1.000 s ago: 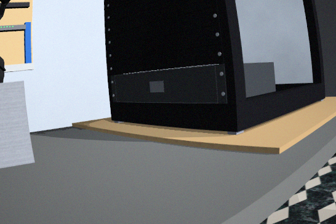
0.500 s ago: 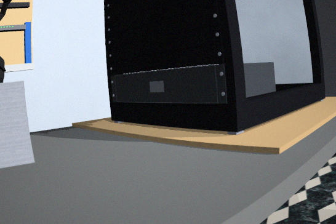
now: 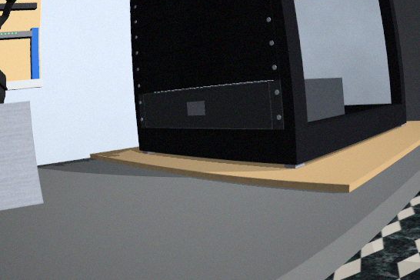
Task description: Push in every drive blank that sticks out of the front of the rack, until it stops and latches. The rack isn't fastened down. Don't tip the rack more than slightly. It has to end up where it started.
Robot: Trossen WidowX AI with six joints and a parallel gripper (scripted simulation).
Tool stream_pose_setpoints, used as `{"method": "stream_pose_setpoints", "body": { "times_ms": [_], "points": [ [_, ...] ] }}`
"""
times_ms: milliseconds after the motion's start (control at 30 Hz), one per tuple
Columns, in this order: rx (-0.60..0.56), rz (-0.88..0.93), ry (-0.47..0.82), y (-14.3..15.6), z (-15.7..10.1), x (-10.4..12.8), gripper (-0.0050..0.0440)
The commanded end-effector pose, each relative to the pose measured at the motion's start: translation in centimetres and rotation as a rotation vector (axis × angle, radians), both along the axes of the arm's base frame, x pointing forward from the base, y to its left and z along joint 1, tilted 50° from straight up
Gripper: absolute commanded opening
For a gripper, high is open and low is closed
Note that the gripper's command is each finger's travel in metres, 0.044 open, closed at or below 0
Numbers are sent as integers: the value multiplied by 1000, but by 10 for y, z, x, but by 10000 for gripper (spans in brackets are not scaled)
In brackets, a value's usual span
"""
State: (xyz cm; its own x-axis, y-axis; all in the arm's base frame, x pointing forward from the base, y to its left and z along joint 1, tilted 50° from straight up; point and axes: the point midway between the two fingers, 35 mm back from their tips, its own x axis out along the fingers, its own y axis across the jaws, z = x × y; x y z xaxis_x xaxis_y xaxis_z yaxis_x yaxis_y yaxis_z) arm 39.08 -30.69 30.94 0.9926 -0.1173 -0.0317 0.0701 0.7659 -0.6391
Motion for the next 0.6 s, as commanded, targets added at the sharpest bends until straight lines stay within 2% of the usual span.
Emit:
{"method": "stream_pose_setpoints", "body": {
  "times_ms": [0, 567],
  "points": [
    [-13, -5, -14, -2, 9, 1, -50],
    [-13, -5, -14, -2, 9, 4, -50]
  ]
}}
